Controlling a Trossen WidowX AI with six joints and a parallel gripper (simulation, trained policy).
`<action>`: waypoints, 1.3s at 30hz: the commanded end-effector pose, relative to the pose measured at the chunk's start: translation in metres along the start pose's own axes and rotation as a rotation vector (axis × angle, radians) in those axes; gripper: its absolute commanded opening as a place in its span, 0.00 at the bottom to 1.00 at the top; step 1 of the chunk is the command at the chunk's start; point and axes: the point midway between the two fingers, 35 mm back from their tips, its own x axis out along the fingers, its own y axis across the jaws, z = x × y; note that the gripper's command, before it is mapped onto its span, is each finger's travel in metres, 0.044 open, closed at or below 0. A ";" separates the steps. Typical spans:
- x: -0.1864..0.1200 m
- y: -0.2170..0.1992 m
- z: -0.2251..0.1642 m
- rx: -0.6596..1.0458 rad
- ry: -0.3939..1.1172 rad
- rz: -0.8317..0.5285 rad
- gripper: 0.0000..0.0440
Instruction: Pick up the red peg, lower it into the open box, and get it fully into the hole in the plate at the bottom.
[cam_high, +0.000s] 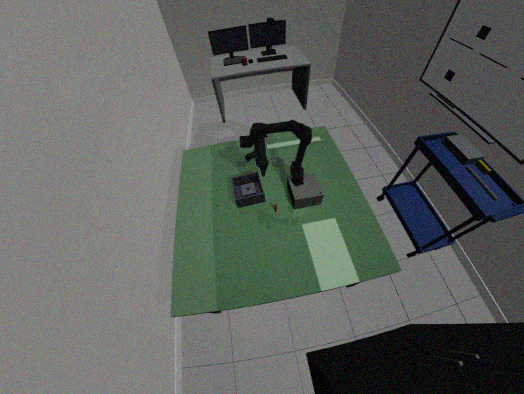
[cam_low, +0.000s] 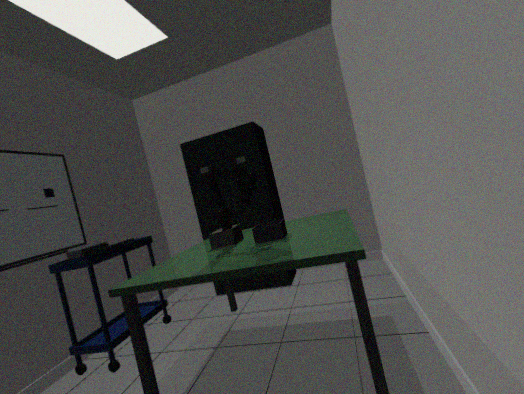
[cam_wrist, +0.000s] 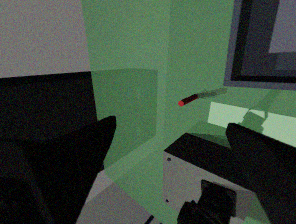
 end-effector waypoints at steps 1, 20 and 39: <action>0.010 0.000 -0.008 0.106 0.081 -0.039 1.00; 0.058 0.004 -0.035 0.526 0.298 -0.399 1.00; 0.110 0.004 -0.069 0.755 0.242 -0.925 1.00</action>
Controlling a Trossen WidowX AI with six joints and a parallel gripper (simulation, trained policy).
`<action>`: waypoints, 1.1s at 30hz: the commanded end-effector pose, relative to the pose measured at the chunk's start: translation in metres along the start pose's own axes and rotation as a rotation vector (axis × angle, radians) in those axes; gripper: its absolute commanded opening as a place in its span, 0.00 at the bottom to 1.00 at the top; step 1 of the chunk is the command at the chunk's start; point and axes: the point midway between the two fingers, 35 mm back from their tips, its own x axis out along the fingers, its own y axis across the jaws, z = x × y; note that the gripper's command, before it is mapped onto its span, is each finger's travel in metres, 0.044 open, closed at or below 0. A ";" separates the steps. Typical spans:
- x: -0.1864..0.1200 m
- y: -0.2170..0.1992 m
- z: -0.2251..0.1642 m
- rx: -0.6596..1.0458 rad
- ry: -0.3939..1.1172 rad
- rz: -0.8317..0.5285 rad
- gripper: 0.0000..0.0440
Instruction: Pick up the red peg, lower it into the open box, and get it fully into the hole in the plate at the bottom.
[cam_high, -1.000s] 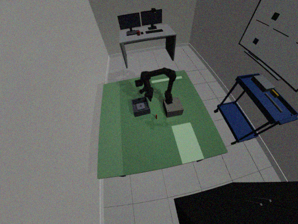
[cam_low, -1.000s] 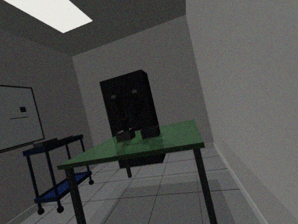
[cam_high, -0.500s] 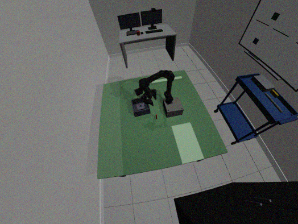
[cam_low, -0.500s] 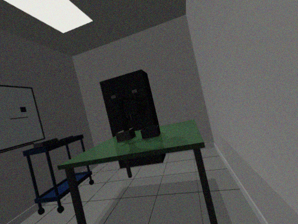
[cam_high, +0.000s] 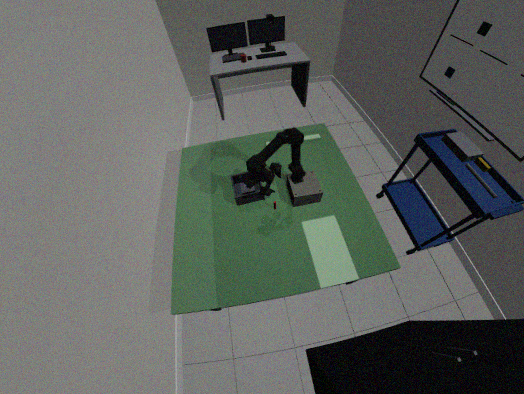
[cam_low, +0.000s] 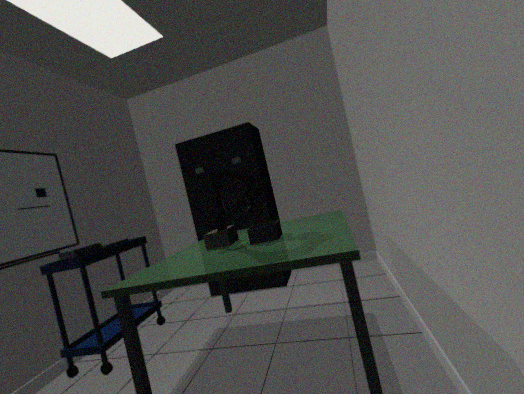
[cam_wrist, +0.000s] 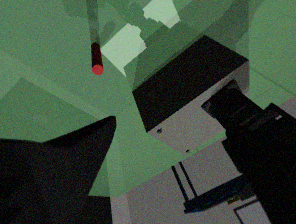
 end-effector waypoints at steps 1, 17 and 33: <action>0.011 0.005 -0.004 0.046 -0.049 -0.072 1.00; 0.049 0.038 -0.005 0.052 -0.232 -0.141 1.00; 0.100 0.073 0.017 0.003 -0.350 -0.074 1.00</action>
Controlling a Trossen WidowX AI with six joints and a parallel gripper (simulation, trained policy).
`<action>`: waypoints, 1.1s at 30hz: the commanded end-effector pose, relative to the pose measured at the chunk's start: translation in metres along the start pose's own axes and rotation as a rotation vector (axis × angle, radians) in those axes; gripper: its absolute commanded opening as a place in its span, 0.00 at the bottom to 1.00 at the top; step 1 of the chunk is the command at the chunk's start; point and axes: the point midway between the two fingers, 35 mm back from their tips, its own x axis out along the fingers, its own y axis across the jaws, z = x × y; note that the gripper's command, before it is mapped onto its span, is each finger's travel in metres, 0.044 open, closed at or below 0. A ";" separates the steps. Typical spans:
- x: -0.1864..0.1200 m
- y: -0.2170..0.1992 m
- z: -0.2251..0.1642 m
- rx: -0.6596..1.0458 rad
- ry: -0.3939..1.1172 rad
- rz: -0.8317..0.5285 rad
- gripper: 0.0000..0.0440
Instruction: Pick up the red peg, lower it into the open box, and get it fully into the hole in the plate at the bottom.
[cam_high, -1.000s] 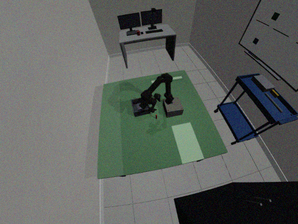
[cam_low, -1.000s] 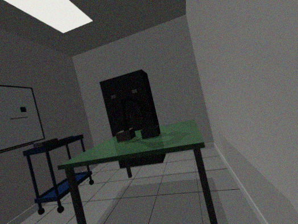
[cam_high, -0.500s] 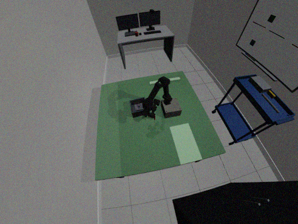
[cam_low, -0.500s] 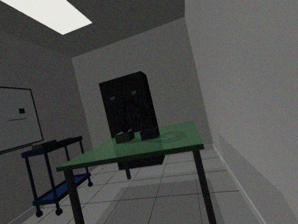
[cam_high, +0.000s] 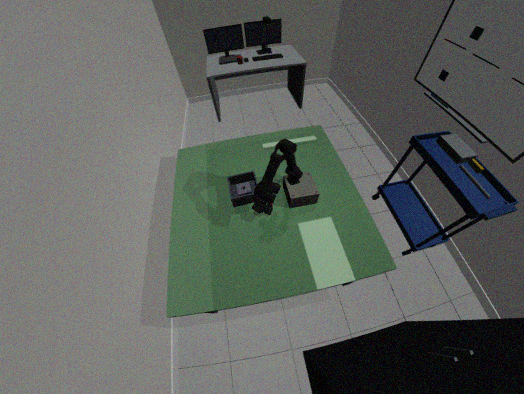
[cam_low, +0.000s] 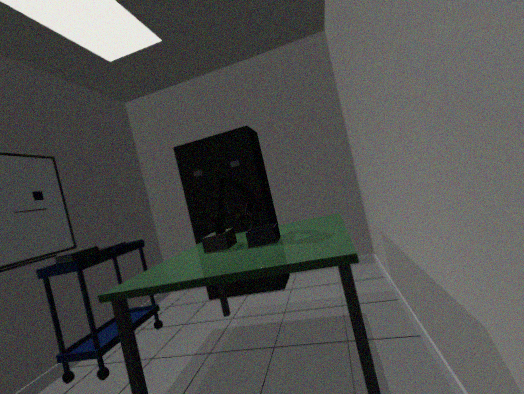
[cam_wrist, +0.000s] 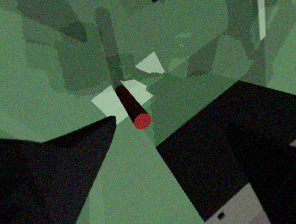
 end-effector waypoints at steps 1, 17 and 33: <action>0.015 0.007 0.002 0.002 -0.027 0.010 1.00; 0.055 0.023 0.004 -0.003 -0.075 0.046 0.55; 0.059 0.015 0.013 -0.009 -0.099 -0.005 0.00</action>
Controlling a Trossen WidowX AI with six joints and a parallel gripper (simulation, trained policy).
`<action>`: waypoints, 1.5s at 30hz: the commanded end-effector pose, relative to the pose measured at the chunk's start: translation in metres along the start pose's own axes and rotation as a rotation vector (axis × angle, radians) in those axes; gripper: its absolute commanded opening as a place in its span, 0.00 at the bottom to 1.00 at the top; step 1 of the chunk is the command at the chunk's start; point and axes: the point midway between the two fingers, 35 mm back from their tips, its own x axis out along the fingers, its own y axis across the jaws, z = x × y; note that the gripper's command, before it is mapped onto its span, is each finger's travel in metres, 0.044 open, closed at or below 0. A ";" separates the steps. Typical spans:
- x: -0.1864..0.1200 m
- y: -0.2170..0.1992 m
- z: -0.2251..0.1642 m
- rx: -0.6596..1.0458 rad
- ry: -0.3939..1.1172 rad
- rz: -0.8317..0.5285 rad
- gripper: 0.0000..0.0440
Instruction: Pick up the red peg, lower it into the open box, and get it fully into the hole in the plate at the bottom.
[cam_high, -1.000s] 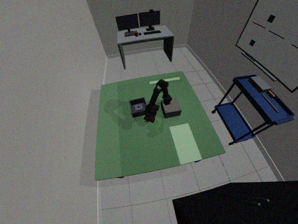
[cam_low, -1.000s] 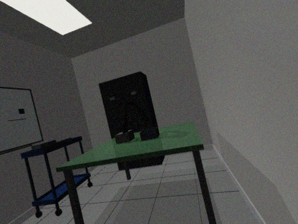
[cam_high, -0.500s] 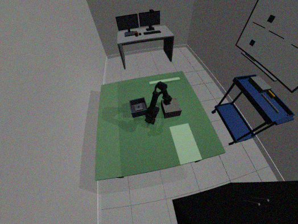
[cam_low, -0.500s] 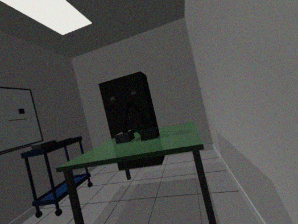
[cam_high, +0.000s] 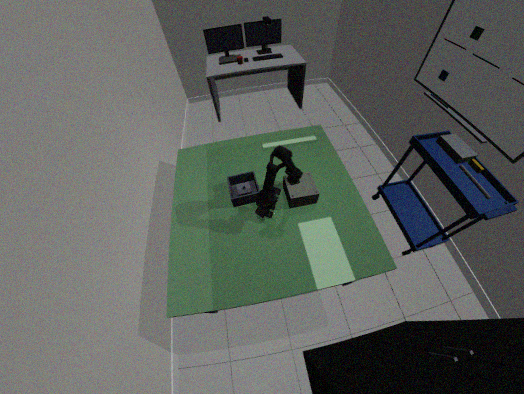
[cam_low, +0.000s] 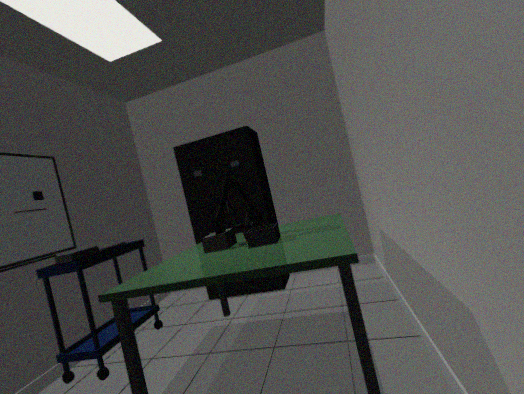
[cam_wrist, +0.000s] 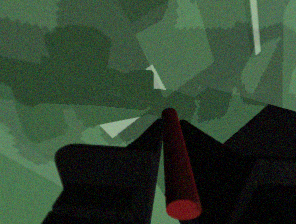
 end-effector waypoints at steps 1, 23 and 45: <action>-0.011 0.000 0.008 0.003 -0.027 0.009 0.00; -0.081 -0.024 0.064 0.079 -0.112 0.029 0.00; -0.104 -0.057 0.158 0.278 -0.102 0.103 0.00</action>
